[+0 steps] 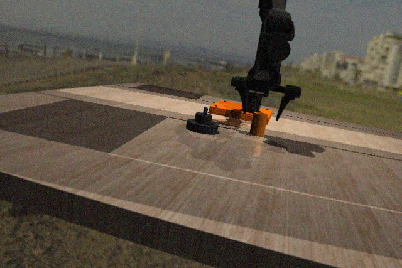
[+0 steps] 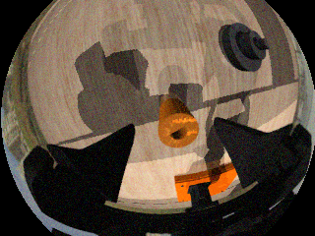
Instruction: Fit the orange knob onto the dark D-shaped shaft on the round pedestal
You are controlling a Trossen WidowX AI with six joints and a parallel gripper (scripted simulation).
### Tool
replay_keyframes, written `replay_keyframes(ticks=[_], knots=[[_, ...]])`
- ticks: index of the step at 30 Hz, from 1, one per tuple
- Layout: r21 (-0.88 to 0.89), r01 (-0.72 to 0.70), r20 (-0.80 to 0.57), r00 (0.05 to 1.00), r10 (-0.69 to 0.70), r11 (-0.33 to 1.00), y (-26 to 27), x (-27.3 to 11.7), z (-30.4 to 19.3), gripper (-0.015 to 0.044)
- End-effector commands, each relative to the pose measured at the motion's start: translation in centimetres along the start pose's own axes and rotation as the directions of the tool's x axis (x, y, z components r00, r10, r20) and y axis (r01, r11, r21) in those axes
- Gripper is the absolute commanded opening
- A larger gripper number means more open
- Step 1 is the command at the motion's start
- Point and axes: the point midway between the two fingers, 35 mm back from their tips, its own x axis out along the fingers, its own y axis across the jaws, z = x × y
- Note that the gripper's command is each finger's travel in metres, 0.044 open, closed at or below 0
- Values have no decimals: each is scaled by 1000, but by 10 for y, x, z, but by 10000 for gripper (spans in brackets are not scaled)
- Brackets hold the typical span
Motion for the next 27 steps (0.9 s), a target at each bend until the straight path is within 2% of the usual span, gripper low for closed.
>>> replay_keyframes(ticks=[1, 24, 27], knots=[[3, 6, -3, 1000, -6, 1000, -1, 7, -1, 440], [3, 6, -3, 1000, -6, 1000, -2, 41, -3, 440], [3, 6, -3, 1000, -6, 1000, -2, 41, -3, 361]])
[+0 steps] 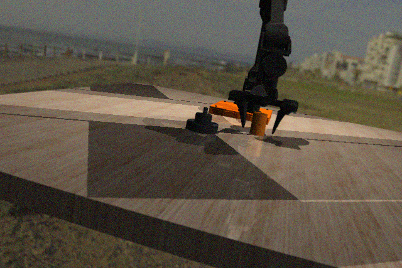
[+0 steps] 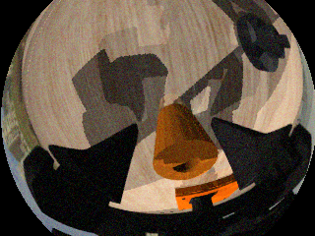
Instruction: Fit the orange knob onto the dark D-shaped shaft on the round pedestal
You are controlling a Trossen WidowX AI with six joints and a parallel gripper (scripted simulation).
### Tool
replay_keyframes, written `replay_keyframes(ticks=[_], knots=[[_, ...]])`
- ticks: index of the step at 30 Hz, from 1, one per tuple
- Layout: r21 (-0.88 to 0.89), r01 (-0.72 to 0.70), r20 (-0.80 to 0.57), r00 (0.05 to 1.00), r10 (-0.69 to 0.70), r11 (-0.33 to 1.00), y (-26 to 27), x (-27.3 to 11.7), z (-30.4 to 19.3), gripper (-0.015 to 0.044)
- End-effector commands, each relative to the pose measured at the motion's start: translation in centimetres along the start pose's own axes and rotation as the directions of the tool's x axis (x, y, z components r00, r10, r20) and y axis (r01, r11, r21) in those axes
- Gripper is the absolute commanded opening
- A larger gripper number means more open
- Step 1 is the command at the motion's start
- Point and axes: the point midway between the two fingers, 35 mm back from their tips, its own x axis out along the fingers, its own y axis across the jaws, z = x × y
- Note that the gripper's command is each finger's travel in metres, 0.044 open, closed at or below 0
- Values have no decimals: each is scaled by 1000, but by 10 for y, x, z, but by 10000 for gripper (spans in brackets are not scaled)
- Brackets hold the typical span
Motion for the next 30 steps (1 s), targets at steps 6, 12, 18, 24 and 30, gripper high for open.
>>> replay_keyframes(ticks=[6, 12, 18, 24, 30], knots=[[3, 5, 1, 1000, -5, 1000, -1, 1, 0, 204], [3, 5, 1, 1000, -5, 1000, -1, 1, 0, 164], [-42, 12, 62, 998, -10, 999, 3, -8, 9, 26], [-32, 10, 49, 999, -8, 999, 5, -36, 14, 0], [-21, 8, 36, 999, -7, 1000, 7, -66, 15, 0]])
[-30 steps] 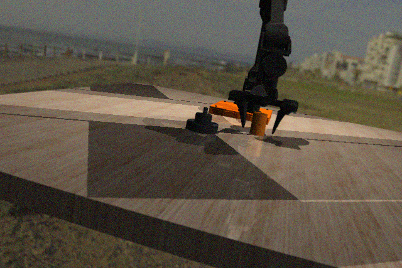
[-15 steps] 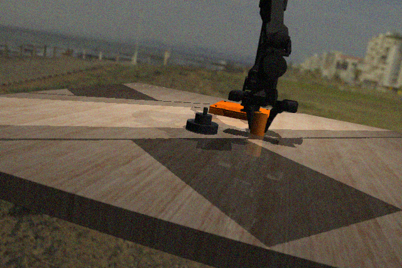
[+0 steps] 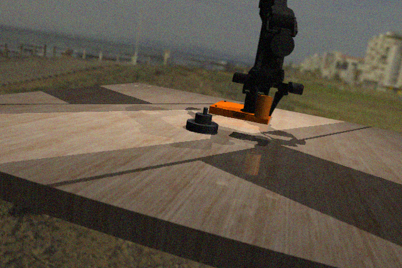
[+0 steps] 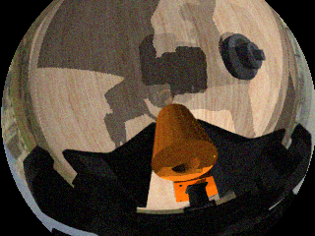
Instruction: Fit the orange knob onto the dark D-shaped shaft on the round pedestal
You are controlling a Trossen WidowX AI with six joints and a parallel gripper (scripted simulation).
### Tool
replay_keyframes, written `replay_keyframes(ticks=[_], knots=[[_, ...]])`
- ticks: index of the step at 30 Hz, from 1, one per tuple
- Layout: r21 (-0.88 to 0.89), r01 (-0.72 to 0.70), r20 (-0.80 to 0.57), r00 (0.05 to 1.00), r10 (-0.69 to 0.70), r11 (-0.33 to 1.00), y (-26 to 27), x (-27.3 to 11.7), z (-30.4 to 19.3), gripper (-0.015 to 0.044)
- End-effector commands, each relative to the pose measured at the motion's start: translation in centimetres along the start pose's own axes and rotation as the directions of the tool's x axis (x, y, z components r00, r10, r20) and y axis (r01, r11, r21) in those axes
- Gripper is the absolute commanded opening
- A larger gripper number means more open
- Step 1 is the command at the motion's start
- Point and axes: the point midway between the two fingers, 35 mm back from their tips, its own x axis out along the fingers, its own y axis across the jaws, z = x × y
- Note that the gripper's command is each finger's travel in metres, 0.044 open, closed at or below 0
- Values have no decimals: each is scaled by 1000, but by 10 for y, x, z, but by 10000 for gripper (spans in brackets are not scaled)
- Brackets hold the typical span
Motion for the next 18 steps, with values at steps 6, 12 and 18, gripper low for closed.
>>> replay_keyframes(ticks=[6, 12, 18], knots=[[17, -5, -5, 1000, 5, 1000, 1, -45, 1, 0], [28, -6, -20, 1000, 7, 1000, 0, -76, -4, 0], [32, -6, -26, 1000, 7, 999, -1, -89, -7, 0]])
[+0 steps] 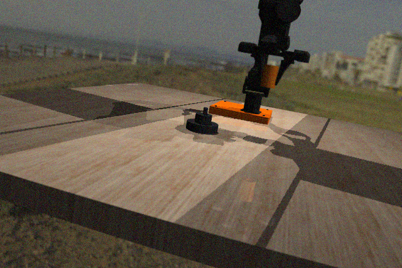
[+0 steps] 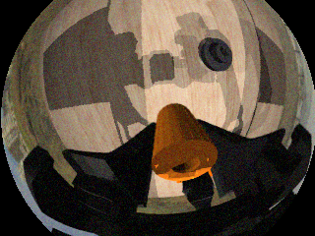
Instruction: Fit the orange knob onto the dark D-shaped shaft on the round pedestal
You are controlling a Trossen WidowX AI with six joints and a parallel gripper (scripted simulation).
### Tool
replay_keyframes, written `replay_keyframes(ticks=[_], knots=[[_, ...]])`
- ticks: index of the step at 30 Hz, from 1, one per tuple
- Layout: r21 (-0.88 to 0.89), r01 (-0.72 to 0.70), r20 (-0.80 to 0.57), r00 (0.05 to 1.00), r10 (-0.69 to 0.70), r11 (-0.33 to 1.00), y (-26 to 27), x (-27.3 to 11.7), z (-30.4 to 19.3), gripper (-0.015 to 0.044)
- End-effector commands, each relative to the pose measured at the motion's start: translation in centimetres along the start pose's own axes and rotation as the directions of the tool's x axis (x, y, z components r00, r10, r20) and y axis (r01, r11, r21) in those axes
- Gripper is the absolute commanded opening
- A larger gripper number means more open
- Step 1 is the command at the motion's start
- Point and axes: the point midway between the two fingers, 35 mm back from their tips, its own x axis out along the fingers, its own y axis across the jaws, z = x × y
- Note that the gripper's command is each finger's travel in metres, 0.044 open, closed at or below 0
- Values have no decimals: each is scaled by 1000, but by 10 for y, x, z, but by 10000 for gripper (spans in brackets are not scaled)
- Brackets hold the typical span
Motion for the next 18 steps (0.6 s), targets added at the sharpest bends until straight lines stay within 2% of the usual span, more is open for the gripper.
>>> replay_keyframes(ticks=[1, 18], knots=[[5, -6, 1, 1000, 6, 1000, 0, -4, 1, 0], [5, -3, 5, 1000, 3, 1000, -28, 7, 36, 0]])
